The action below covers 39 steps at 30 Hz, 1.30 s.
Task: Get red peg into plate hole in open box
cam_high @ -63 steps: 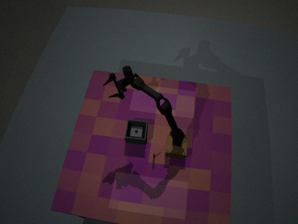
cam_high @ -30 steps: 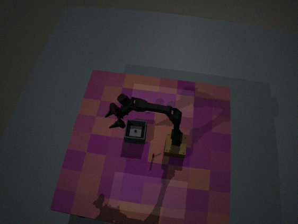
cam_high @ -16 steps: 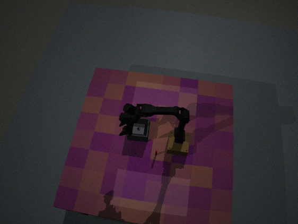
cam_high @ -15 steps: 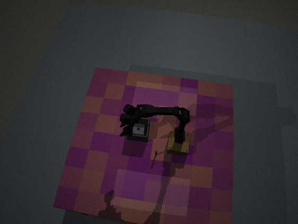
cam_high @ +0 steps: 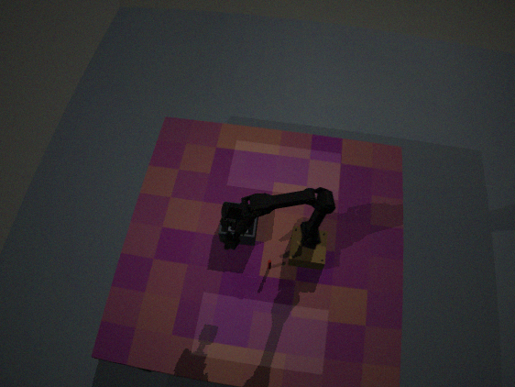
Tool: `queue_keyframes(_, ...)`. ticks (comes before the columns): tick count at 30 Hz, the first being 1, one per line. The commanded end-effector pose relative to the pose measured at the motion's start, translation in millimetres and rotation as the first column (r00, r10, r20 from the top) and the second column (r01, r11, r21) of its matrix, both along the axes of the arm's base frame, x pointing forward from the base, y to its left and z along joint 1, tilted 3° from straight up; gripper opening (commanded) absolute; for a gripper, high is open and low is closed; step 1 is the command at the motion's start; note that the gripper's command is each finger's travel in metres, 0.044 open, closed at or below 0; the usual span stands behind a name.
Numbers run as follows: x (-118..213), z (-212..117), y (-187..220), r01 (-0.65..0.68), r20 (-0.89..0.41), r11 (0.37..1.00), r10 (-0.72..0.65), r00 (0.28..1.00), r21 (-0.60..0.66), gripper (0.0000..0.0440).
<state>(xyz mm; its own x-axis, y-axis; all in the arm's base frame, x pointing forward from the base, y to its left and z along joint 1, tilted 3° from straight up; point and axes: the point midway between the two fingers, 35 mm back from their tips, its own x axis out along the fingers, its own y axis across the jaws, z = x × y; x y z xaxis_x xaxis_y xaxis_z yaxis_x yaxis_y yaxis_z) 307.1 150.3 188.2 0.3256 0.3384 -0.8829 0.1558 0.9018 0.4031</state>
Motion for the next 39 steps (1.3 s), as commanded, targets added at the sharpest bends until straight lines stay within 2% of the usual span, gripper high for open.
queue_keyframes(1, -22.7, -15.6, -2.5, 0.075, -0.093, 0.997, -0.078, 0.993, -0.035, 0.0440)
queue_keyframes(11, -85.8, -55.8, -10.1, 0.254, -0.294, 0.947, -0.305, 0.906, -0.198, 0.0440)
queue_keyframes(20, -132.0, -92.9, -20.7, 0.376, -0.354, 0.849, -0.504, 0.788, -0.371, 0.0440)
queue_keyframes(29, -148.4, -130.3, -26.2, 0.449, -0.338, 0.771, -0.614, 0.714, -0.452, 0.0440)
queue_keyframes(39, -149.4, -177.8, -23.7, 0.514, -0.309, 0.740, -0.658, 0.687, -0.433, 0.0440)
